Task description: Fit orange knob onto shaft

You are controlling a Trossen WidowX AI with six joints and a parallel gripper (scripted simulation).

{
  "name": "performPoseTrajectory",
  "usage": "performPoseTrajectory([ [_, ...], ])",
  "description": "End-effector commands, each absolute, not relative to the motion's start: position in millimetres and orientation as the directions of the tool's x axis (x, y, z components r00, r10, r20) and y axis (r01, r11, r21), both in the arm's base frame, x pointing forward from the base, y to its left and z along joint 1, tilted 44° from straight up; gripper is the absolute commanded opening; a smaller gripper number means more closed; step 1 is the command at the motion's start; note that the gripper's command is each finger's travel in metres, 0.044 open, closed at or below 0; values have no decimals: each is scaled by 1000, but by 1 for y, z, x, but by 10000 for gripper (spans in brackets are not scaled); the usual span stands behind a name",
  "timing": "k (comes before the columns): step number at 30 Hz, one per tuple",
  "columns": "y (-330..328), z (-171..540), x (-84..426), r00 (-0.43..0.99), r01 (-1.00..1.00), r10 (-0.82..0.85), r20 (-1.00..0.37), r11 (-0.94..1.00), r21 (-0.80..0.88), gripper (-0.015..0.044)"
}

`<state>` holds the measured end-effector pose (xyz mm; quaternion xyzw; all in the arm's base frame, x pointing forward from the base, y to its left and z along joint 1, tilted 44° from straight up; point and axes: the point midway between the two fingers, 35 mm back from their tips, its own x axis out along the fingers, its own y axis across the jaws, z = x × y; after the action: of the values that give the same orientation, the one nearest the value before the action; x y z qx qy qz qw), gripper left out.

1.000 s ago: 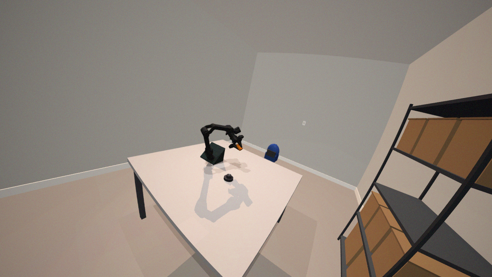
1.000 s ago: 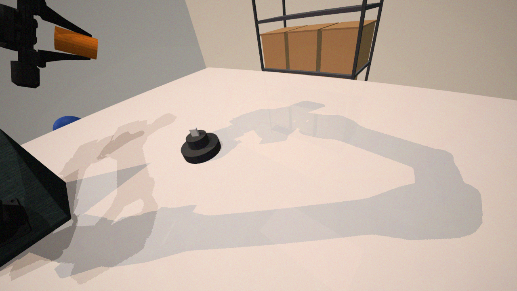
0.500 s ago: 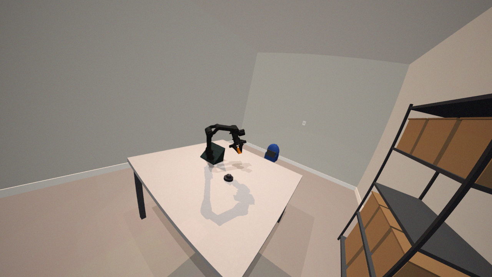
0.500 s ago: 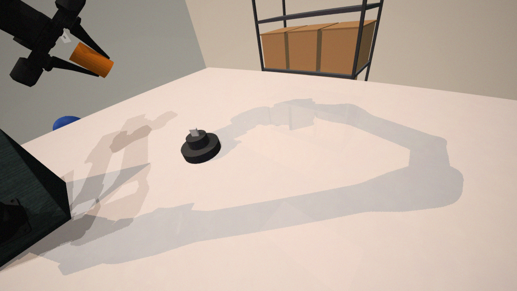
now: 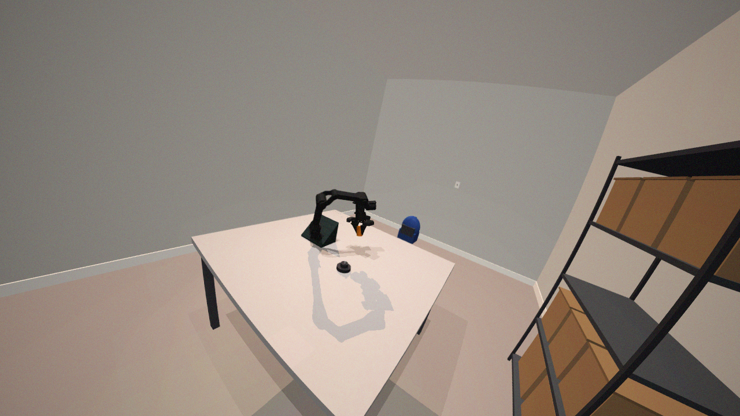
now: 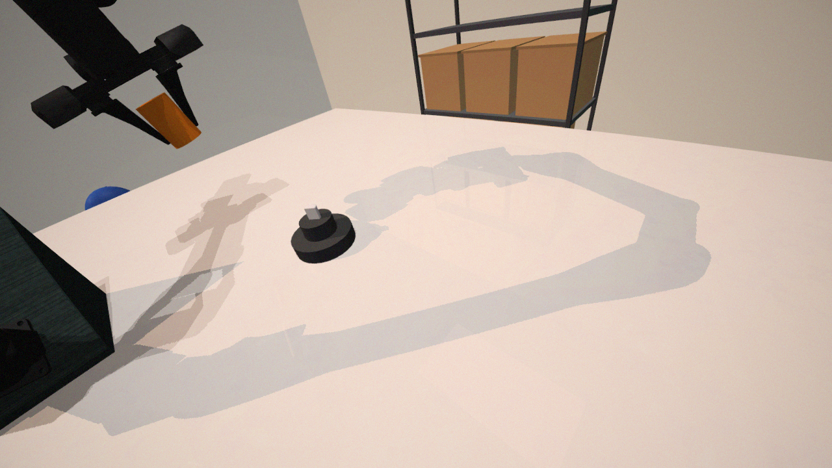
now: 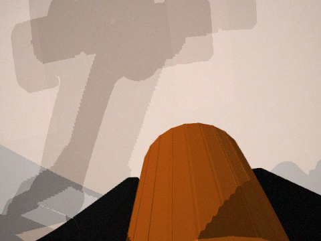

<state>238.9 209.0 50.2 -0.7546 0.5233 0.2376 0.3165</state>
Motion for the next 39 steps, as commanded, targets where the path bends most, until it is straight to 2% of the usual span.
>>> performPoseTrajectory([
  [1, 206, 45, 243, 234, -972, -658, -716, -181, -151, 0],
  [5, 200, 40, 247, 138, -990, -672, -727, -115, -82, 0],
  [39, 115, -61, 275, 122, -992, -677, -726, -100, -74, 0],
])
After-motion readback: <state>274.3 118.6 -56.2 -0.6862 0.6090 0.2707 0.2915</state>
